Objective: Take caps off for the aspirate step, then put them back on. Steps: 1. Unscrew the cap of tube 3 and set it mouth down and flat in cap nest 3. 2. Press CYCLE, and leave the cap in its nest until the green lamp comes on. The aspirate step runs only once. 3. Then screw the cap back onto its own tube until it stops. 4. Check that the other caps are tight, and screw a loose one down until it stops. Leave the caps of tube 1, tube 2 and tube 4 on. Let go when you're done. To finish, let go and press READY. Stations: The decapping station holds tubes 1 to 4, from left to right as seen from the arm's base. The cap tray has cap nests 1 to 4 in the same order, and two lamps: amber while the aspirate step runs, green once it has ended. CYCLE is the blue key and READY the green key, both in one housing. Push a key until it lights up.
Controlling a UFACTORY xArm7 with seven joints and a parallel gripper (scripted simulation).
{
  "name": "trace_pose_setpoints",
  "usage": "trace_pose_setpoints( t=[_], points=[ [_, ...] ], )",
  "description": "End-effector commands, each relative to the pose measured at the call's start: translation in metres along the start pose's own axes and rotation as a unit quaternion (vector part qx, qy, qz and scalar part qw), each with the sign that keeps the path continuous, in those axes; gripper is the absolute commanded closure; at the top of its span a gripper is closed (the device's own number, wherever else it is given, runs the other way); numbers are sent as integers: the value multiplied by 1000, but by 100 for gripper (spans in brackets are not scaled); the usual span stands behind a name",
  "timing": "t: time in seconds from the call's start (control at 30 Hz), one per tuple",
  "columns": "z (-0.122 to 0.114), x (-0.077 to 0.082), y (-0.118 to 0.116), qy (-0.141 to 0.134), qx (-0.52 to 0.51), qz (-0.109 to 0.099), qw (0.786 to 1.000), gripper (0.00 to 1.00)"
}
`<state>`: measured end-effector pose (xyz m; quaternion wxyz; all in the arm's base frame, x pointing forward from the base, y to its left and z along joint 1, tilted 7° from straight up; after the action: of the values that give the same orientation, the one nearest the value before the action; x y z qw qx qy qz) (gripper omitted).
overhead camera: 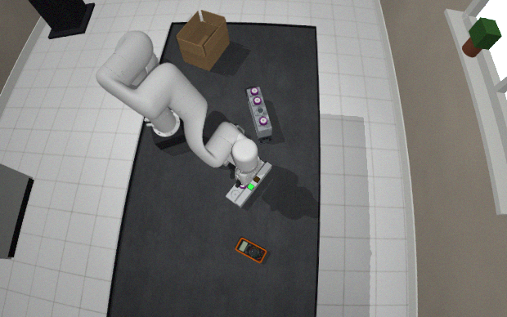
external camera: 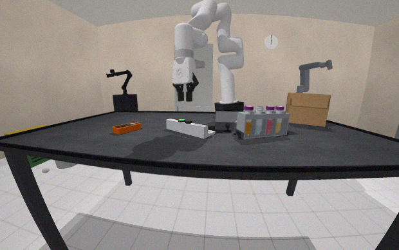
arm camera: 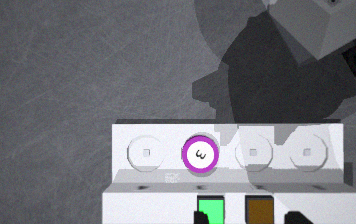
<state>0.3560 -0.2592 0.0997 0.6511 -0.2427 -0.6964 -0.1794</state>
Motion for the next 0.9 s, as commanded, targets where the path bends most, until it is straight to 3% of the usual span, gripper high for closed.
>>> trace_pose_setpoints(
  t=[0.0,0.33,0.53,0.6,0.87],
  points=[
    [19,17,-9,-5,-1,4,1000,54],
    [27,23,-13,-5,-1,4,1000,54],
    [27,-7,-13,-5,-1,4,1000,54],
    [27,-7,-13,-5,-1,4,1000,54],
    [27,-47,-13,-5,-1,4,1000,54]
  ],
)
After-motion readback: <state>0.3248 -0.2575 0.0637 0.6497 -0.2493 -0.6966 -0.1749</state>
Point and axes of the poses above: the point where the finger pads meet when closed, its own x axis back along the fingers, its own y axis across the jaws, z = x × y, the point moved 1 cm from there along x, back along the fingers, and after that the axes turned 4 degrees about x, right-handed, at the moved point
